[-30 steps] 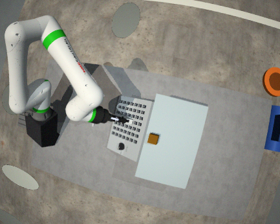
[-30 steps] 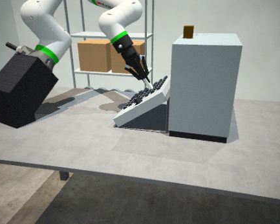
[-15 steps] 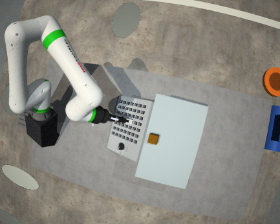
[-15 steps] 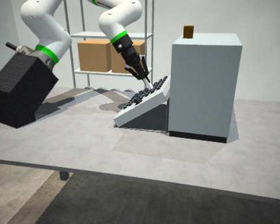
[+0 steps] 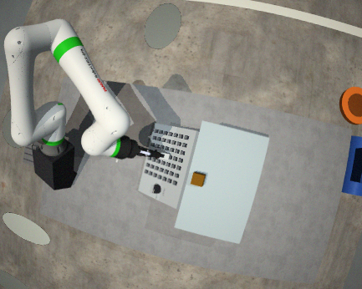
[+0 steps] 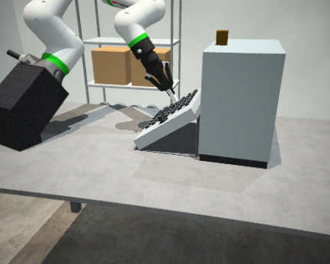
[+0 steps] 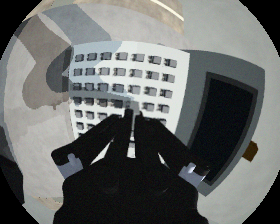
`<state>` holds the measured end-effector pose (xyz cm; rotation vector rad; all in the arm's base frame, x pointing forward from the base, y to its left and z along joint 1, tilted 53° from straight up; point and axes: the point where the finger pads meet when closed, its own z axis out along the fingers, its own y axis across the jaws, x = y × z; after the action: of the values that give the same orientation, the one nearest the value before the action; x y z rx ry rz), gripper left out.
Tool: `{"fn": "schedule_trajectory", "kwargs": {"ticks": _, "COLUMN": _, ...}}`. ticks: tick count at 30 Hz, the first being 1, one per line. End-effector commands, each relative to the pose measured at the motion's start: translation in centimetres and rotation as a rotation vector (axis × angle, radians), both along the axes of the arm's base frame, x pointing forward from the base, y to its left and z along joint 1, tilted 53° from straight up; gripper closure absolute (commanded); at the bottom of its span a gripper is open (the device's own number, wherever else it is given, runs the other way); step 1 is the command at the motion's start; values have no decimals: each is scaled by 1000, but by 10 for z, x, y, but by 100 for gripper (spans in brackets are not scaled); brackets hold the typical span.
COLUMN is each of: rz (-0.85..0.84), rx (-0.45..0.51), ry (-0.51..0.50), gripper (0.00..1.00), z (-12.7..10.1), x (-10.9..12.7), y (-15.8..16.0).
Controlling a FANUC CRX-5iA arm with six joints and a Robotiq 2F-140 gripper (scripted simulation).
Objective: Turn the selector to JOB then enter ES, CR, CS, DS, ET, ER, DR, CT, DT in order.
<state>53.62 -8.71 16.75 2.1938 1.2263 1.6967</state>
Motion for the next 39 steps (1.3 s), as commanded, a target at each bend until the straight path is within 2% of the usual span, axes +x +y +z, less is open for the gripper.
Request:
{"fn": "schedule_trajectory", "kwargs": {"ticks": 1, "rz": 0, "rx": 0, "ry": 0, "gripper": 100, "z": 3, "x": -7, "y": -3}}
{"fn": "schedule_trajectory", "kwargs": {"ticks": 22, "rz": 0, "rx": 0, "ry": 0, "gripper": 100, "z": 6, "x": -17, "y": -8}}
{"fn": "schedule_trajectory", "kwargs": {"ticks": 32, "rz": 0, "rx": 0, "ry": 0, "gripper": 100, "z": -34, "x": -35, "y": -7}}
{"fn": "schedule_trajectory", "kwargs": {"ticks": 39, "rz": 0, "rx": 0, "ry": 0, "gripper": 100, "z": -37, "x": -36, "y": -7}}
